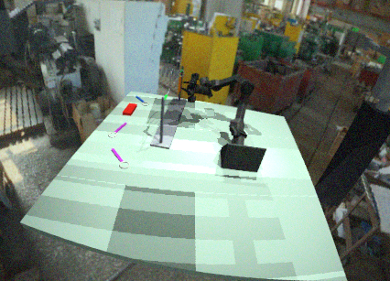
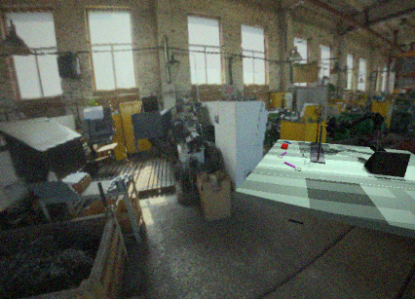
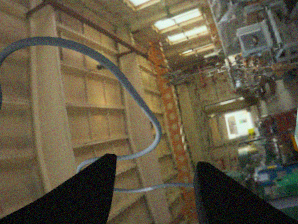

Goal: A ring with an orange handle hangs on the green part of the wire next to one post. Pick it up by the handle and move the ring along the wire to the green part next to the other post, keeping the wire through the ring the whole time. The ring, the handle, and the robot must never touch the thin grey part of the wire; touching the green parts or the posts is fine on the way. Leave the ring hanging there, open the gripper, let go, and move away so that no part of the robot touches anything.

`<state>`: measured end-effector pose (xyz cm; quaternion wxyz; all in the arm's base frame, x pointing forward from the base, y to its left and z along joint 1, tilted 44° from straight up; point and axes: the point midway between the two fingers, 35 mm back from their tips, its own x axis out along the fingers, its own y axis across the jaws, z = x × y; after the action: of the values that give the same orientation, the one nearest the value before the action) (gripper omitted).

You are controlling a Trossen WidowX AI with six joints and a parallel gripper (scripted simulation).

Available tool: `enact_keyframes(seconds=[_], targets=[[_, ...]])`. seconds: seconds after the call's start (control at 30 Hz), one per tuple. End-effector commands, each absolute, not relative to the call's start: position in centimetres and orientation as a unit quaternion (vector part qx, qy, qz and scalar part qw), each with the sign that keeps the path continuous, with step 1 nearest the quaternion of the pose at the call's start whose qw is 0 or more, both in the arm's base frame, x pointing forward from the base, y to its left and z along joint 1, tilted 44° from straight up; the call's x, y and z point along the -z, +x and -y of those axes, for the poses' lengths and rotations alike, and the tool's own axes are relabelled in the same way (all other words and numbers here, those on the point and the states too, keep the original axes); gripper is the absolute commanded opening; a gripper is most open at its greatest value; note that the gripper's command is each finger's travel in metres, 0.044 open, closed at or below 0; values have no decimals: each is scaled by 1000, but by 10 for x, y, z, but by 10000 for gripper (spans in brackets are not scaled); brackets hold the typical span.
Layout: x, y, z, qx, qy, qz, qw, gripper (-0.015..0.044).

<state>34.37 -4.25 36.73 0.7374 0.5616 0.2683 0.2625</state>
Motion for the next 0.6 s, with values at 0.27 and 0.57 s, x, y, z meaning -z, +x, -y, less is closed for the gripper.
enact_keyframes(seconds=[0.27, 0.57], targets=[[-381, 369, 148, -245, 216, -83, 941, 160], [-391, 366, 235, -168, -114, 20, 979, 160]])
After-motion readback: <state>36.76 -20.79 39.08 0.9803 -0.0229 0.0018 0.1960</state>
